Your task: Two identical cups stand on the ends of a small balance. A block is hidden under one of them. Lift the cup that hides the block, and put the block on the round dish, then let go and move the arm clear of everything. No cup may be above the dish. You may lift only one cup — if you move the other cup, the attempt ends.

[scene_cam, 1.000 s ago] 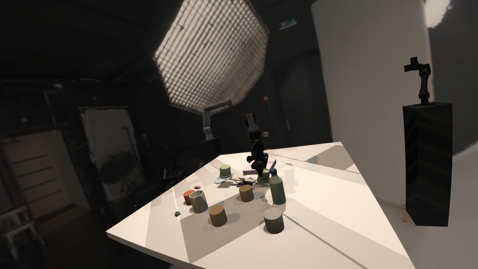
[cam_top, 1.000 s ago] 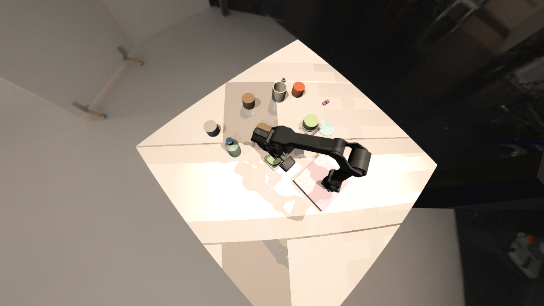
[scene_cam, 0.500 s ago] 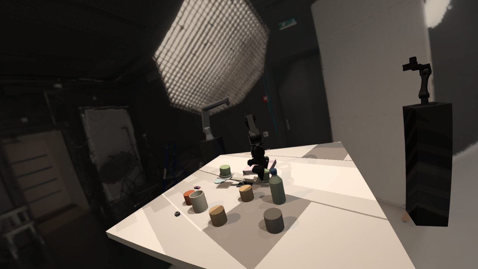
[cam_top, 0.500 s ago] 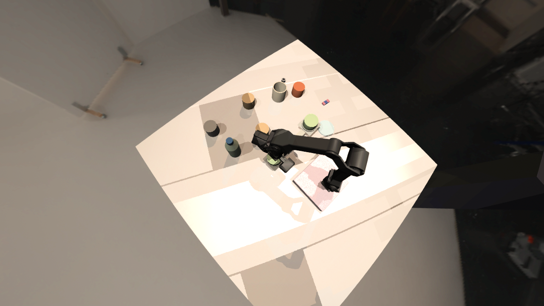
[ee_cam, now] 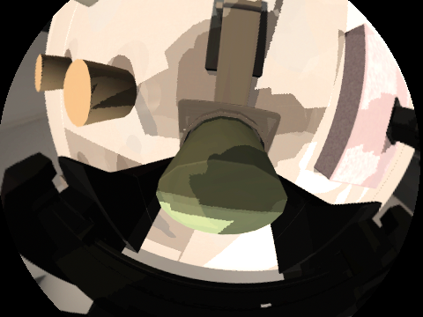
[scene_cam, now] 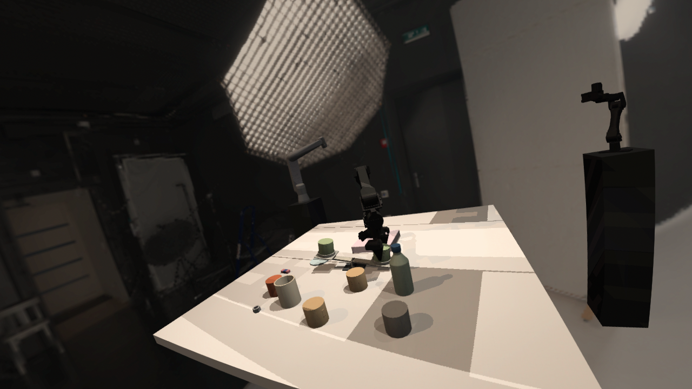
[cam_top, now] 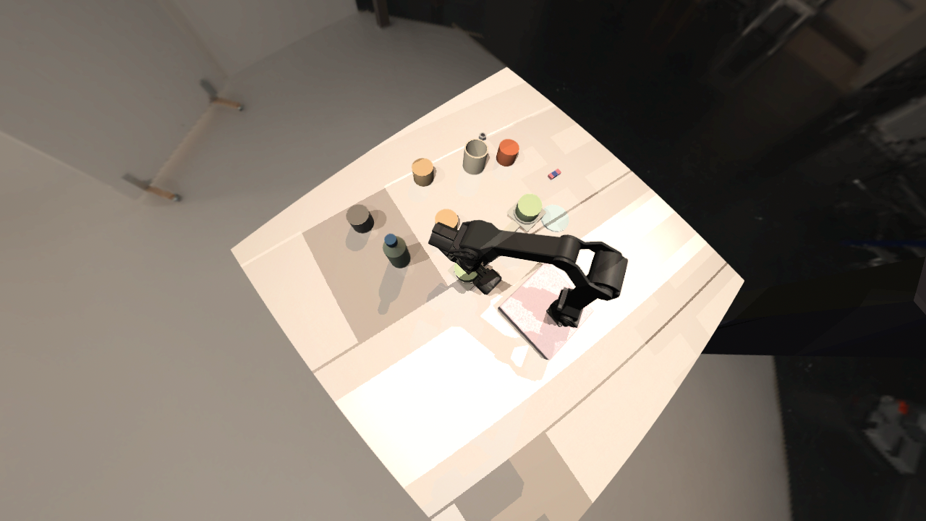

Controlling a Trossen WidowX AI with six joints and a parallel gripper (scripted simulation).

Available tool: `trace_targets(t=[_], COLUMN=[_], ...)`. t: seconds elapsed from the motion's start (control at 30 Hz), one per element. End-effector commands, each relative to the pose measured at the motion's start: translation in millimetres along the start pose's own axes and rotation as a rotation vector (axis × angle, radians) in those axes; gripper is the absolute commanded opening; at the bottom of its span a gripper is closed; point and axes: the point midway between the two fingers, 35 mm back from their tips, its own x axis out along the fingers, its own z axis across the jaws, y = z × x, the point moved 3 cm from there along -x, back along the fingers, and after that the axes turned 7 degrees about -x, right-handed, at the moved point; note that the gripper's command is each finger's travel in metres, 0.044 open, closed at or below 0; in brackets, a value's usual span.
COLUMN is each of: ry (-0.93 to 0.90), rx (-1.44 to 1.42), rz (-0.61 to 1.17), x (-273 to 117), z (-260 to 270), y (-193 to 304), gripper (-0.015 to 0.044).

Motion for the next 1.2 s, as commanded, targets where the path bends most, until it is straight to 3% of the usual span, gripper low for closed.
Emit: trace_targets(t=[0.0,0.27,1.17], ry=[-0.001,-0.001,-0.001], rx=[0.004,0.004,0.004], rz=[-0.004,-0.003,-0.003], x=[-0.8,-10.0,-44.4], z=[0.4,2.6,7.7], y=[-0.3,0.3,1.7], gripper=[0.0196,0.0000,0.0000])
